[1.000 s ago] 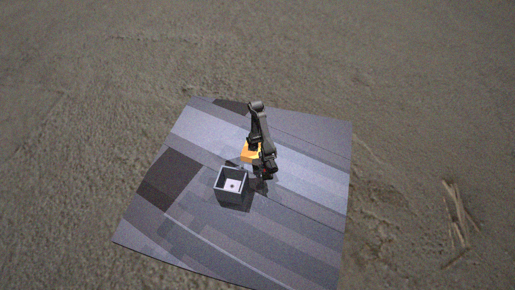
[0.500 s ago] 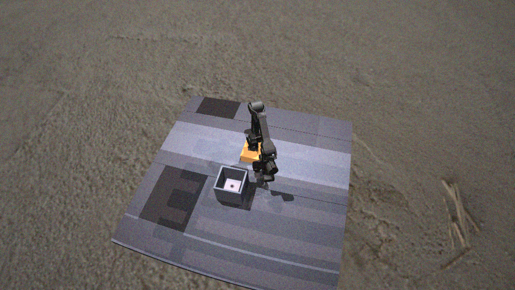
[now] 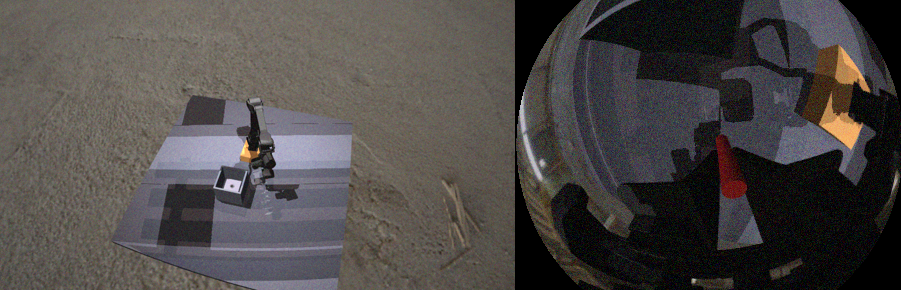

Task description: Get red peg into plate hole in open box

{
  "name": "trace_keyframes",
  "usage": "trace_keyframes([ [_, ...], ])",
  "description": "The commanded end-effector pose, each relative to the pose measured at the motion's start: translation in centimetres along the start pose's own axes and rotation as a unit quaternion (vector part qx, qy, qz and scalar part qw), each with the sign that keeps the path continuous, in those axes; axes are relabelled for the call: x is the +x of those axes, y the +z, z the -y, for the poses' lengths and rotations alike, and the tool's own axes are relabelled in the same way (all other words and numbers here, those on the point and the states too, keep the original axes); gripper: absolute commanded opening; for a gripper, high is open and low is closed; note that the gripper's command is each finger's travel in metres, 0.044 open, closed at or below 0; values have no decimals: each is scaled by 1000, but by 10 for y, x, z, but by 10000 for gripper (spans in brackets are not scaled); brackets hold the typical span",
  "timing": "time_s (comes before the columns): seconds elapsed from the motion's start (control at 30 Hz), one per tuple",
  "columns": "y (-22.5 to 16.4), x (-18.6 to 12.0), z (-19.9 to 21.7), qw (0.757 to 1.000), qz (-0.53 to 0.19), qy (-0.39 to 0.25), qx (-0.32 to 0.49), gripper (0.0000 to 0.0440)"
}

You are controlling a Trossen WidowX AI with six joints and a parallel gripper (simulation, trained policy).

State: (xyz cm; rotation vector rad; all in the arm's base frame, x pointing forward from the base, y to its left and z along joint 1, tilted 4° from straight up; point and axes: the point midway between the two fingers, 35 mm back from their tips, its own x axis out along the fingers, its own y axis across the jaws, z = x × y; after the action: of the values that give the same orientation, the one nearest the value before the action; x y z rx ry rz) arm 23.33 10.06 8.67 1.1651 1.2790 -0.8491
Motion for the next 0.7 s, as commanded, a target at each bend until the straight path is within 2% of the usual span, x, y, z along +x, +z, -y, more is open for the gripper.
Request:
trace_keyframes([
  [0.0,4,-13,-8,1000,1,17,-3,0],
  [0.4,40,-68,-27,998,36,56,-5,0],
  [0.67,71,-85,-29,997,64,53,5,0],
])
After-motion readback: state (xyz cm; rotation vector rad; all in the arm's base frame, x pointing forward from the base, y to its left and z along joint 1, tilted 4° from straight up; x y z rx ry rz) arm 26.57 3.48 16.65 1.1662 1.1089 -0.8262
